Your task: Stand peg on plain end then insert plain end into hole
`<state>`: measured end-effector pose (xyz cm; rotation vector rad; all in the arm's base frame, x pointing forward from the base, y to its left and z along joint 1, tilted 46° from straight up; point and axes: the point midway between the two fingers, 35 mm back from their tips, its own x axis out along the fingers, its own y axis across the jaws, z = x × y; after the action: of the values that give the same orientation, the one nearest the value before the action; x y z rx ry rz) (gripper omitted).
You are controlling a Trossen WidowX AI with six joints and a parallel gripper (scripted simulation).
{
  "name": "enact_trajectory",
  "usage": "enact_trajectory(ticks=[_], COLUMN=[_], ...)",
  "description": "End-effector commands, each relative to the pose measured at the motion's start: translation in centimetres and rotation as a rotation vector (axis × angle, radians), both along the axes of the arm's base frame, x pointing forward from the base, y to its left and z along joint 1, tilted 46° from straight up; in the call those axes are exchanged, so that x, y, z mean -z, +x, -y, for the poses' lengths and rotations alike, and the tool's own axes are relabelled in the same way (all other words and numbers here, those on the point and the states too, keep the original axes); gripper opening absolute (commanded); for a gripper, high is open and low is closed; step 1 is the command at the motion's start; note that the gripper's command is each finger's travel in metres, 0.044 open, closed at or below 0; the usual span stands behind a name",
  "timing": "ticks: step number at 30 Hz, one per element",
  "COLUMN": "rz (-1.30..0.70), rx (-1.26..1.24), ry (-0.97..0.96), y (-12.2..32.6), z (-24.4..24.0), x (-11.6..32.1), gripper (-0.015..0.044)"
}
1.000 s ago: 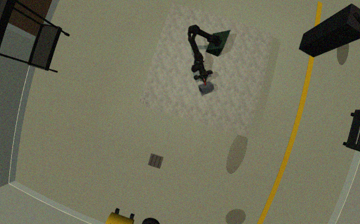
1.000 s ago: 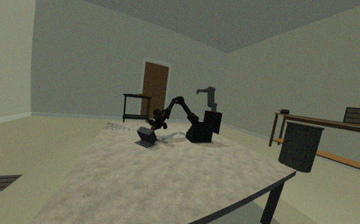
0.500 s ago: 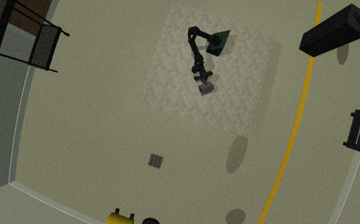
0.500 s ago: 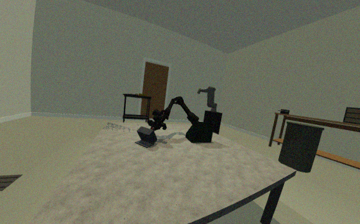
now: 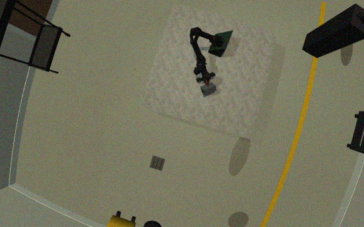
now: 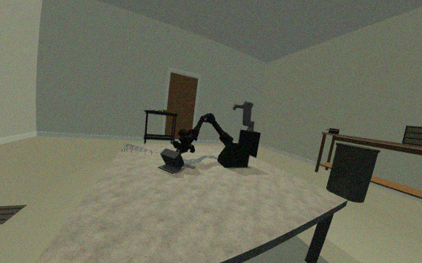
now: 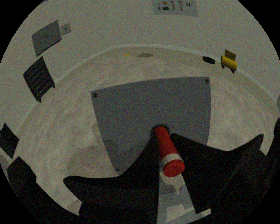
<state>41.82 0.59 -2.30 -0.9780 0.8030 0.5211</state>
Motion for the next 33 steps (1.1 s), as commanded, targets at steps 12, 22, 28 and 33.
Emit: enact_trajectory(ticks=[12,22,28,33], rz=[0.000,0.000,0.000,0.000], rx=[0.000,0.000,0.000,0.000], ry=[0.000,0.000,0.000,0.000], y=[0.0,-0.3,-0.7,-1.0], z=[0.0,0.0,0.1,0.1], x=[0.0,-0.6,-1.2,-1.7], gripper=[0.0262,0.0440,0.0440,0.0440])
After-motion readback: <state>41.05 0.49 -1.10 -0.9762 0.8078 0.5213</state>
